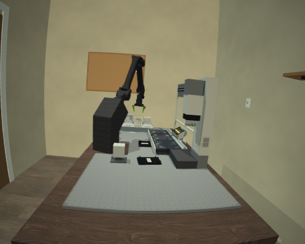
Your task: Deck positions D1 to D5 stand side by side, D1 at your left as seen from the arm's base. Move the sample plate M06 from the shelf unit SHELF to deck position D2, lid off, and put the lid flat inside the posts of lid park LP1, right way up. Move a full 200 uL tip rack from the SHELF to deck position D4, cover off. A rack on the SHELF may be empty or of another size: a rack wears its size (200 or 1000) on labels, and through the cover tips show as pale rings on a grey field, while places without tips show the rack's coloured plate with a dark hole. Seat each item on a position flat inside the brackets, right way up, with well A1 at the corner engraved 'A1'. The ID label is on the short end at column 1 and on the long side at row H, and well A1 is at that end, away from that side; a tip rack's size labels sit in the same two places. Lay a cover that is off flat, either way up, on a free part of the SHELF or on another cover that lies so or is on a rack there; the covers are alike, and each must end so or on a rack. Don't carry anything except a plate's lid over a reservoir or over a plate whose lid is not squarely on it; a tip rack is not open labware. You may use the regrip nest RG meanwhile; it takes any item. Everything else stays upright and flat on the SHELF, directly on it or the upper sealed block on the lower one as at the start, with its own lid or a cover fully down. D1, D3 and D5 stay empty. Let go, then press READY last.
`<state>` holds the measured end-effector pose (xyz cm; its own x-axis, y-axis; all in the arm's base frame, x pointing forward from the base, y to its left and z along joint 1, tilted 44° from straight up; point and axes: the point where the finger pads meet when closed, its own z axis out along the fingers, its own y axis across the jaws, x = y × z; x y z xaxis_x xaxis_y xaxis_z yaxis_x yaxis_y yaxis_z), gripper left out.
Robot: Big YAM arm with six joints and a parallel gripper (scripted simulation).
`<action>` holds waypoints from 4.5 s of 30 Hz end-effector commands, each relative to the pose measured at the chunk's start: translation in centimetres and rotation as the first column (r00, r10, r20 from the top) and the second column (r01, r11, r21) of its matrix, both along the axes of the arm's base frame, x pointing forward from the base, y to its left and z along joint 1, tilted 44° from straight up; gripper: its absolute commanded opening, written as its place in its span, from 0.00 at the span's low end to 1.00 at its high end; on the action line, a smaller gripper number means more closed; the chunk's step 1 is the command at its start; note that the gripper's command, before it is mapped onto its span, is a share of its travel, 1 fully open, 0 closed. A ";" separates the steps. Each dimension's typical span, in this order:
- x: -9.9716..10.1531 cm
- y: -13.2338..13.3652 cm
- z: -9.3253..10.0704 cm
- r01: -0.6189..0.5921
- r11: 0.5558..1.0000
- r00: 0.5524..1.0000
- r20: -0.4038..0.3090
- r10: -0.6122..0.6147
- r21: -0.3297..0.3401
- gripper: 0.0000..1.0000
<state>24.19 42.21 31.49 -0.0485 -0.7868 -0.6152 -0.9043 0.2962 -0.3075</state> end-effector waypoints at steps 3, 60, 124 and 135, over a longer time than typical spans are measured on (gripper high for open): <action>0.3 0.1 2.4 0.013 0.999 1.000 0.017 -0.014 0.051 1.00; -9.5 3.6 -1.1 0.012 0.999 1.000 0.005 -0.012 0.051 1.00; 11.2 6.9 14.3 0.015 0.999 1.000 0.027 -0.016 0.045 1.00; 10.6 6.7 14.8 0.013 0.998 1.000 0.028 -0.015 0.057 1.00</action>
